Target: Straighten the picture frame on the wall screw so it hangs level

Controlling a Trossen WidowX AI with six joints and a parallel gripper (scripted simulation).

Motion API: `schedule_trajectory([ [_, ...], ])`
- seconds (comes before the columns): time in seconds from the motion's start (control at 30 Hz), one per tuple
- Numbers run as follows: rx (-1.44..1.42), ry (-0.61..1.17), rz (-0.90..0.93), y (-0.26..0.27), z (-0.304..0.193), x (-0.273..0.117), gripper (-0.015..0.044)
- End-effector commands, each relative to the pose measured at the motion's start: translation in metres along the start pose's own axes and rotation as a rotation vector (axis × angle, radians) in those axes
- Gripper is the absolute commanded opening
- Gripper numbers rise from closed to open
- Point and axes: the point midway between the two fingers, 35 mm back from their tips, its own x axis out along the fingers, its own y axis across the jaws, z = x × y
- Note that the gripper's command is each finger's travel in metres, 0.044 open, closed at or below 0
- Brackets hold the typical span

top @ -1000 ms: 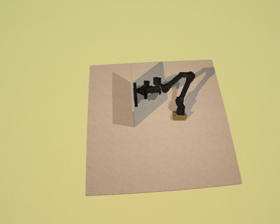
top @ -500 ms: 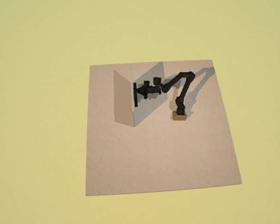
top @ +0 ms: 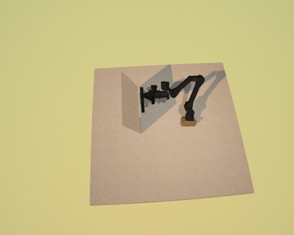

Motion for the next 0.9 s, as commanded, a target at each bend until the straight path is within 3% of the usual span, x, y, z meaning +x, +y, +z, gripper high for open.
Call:
schedule_trajectory([
  [0.0,0.001,0.003,0.011,0.0024,-0.0017,0.0000,0.0000],
  [0.87,0.001,0.003,0.011,-0.0012,-0.0020,0.0001,0.0000],
])
